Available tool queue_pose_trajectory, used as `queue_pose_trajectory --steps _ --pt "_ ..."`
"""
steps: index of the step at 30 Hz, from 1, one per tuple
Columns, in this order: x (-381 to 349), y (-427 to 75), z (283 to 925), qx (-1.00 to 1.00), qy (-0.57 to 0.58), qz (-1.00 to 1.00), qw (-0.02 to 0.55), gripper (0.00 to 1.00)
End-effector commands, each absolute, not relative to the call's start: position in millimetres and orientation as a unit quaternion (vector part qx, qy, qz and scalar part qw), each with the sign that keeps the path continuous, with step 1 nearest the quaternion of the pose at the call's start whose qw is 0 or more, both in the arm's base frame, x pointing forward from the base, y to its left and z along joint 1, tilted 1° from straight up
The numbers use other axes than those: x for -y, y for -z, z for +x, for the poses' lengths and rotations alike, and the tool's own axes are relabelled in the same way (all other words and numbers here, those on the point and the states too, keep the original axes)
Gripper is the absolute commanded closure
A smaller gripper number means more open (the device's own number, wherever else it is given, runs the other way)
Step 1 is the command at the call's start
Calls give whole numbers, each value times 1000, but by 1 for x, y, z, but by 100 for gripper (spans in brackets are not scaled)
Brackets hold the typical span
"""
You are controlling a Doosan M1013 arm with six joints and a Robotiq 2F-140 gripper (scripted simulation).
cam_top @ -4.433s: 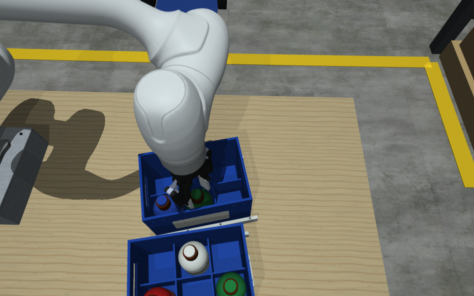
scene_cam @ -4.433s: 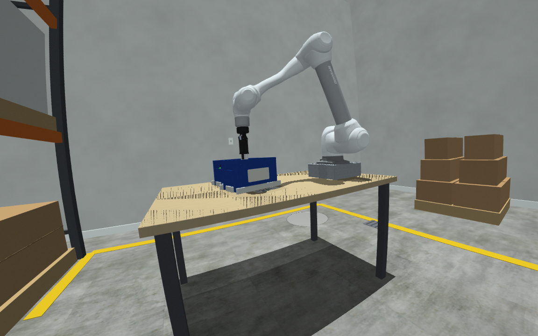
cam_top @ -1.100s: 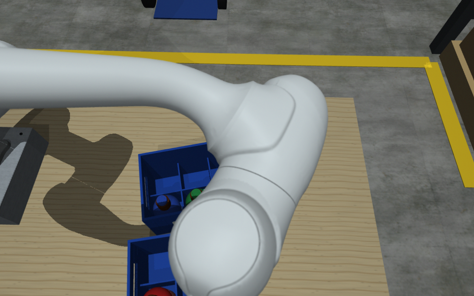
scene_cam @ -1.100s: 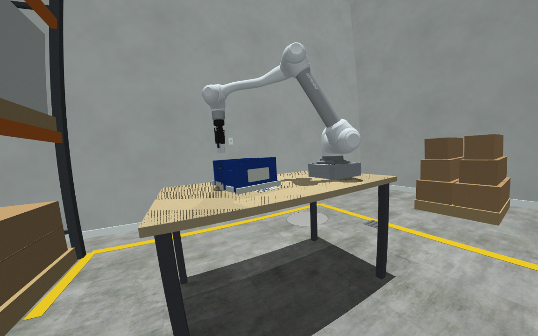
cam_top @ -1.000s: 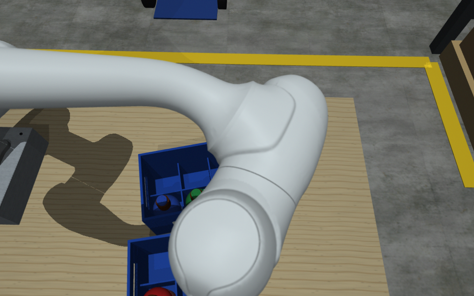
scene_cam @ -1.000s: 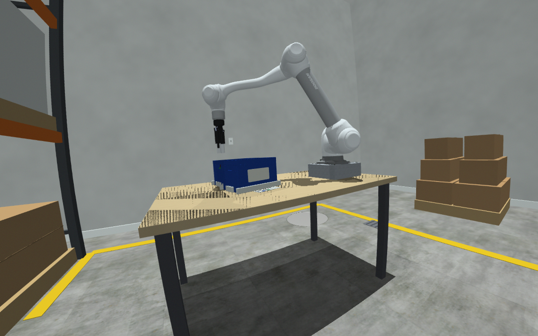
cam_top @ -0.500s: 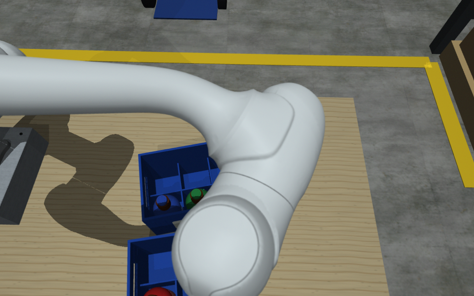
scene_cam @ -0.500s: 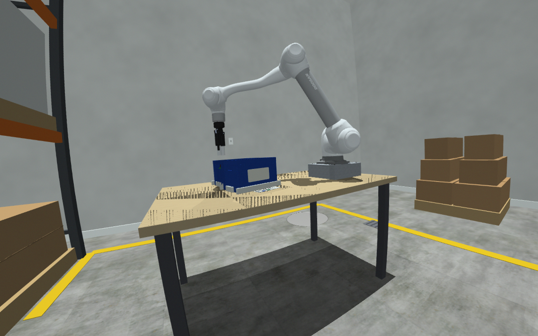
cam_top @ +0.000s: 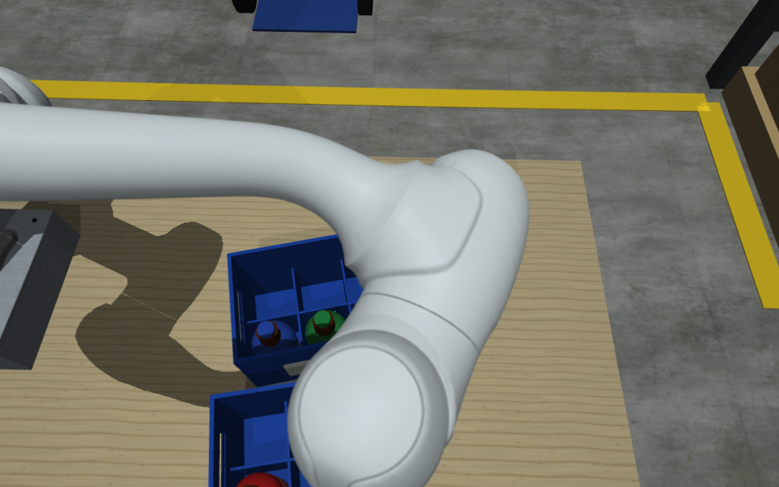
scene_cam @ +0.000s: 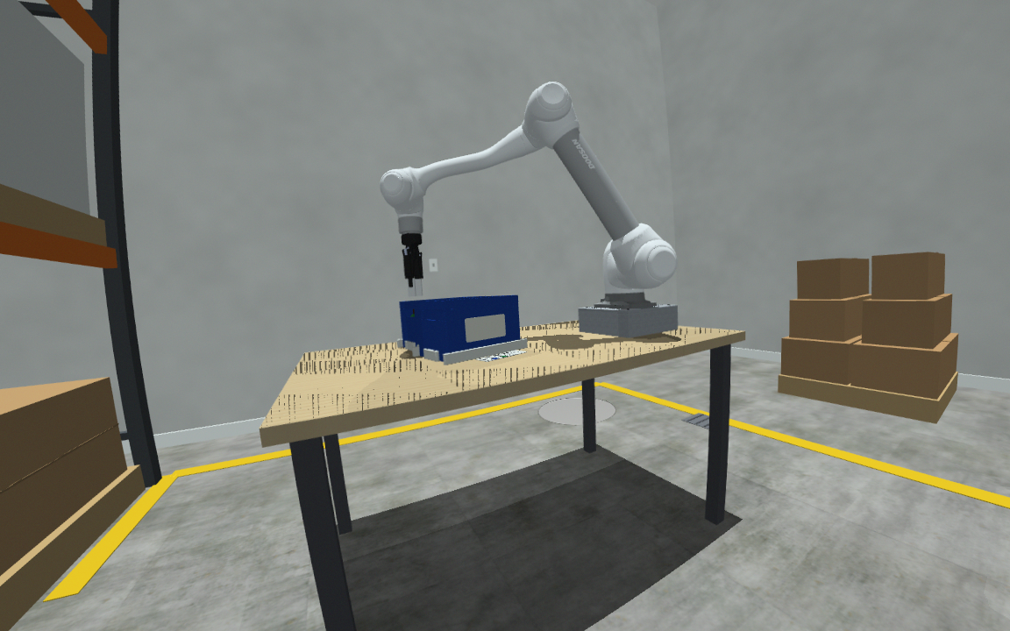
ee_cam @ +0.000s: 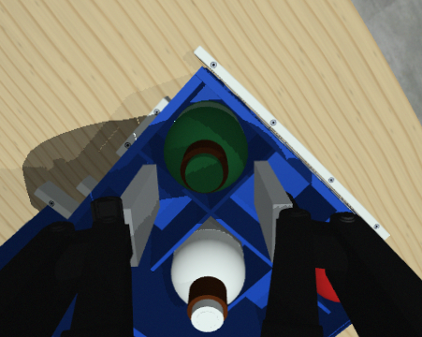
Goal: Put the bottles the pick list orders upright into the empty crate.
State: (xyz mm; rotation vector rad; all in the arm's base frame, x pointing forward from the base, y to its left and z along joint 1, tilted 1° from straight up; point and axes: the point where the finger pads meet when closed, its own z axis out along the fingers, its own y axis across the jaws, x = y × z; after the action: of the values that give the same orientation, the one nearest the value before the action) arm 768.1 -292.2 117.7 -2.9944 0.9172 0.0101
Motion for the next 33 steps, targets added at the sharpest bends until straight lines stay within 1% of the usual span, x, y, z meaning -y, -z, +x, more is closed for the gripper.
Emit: queue_pose_trajectory --steps 1,33 --pt "292 -115 768 -293 -3 -956 5 62" --pt "292 -78 768 -293 -3 -956 5 62"
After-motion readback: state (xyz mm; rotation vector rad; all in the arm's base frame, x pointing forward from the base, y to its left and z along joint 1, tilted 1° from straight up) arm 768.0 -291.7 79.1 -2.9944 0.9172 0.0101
